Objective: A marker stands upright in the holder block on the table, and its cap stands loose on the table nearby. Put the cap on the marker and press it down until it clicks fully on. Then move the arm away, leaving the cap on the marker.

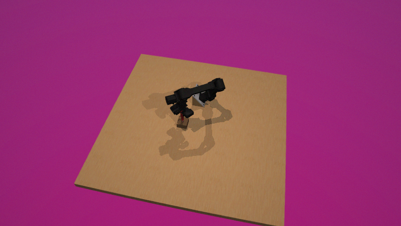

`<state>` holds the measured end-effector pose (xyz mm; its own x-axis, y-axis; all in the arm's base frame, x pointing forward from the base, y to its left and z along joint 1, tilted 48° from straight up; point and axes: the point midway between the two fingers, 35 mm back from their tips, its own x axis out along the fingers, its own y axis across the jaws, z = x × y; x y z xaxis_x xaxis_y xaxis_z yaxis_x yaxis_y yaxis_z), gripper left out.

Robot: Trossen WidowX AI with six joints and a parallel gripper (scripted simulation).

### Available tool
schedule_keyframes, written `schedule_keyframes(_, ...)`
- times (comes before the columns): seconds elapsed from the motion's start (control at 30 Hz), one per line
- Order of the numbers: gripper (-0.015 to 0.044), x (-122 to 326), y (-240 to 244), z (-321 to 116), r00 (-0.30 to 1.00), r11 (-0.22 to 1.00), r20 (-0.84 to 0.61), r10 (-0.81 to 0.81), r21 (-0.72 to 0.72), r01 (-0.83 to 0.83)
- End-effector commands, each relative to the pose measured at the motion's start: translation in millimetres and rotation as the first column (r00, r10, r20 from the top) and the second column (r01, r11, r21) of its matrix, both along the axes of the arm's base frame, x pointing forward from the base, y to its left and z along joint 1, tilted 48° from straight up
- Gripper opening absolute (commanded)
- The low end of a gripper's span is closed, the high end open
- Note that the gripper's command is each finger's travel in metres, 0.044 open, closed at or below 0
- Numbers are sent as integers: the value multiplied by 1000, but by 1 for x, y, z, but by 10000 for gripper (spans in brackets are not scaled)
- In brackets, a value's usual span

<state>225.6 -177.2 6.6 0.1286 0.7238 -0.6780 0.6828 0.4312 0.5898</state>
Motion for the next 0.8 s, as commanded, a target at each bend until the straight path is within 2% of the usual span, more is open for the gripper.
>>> schedule_keyframes(0.0, 0, 2, 5, -5, 1000, 1000, 1, -6, 2, 6)
schedule_keyframes(0.77, 0, 5, 30, -27, 1000, 1000, 2, -6, 3, 6)
